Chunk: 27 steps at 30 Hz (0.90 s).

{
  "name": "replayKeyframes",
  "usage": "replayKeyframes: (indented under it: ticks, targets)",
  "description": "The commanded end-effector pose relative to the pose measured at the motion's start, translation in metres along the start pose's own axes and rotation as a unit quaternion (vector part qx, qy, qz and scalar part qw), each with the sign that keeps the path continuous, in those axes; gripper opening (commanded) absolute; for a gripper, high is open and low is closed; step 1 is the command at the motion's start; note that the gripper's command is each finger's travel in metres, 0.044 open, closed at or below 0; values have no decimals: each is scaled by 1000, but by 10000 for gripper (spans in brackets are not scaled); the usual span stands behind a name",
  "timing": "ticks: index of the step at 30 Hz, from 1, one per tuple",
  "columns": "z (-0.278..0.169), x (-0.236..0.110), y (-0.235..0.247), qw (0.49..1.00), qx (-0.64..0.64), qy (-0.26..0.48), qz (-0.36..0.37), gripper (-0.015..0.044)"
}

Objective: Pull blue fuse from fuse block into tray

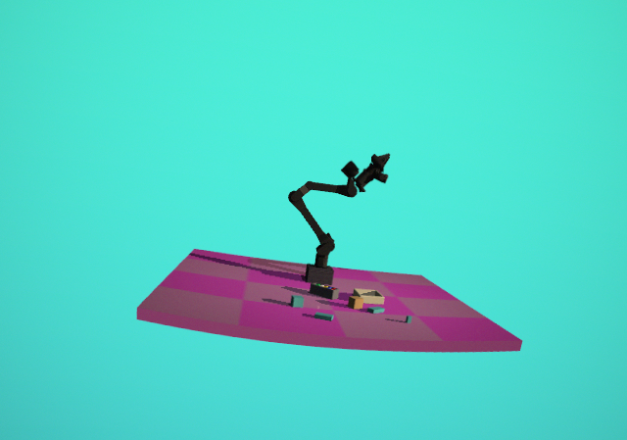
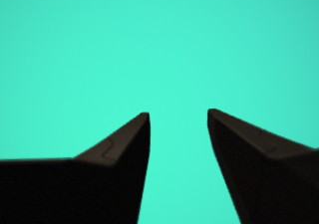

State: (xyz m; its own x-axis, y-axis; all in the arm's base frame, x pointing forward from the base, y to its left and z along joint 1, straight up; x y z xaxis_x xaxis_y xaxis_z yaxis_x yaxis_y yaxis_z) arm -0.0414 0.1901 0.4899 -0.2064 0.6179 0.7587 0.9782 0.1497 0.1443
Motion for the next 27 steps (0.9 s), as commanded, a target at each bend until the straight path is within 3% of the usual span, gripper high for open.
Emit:
replayKeyframes:
  ticks: [1, 3, 12, 21, 27]
  targets:
    - [2, 0, 1, 1000, -5, -4, 1, 122]
    - [17, 3, 9, 998, -41, -37, 13, 73]
    - [109, -7, 80, 928, -257, -263, 62, 73]
    - [171, -58, 159, 794, -385, -468, 50, 73]
    - [199, -118, 217, 669, -419, -614, 22, 73]
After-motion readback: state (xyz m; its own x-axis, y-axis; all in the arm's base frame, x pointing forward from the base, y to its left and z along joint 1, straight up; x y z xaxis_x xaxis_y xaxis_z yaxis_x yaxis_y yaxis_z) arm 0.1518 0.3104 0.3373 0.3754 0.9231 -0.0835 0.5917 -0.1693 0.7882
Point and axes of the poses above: the point midway between the two fingers, 35 mm back from their tips, its own x axis out along the fingers, its own y axis across the jaws, z = x × y, the point moved 5 cm from there along -x, back along the fingers, and after that the axes turned 15 degrees about x, right-handed, at the moved point
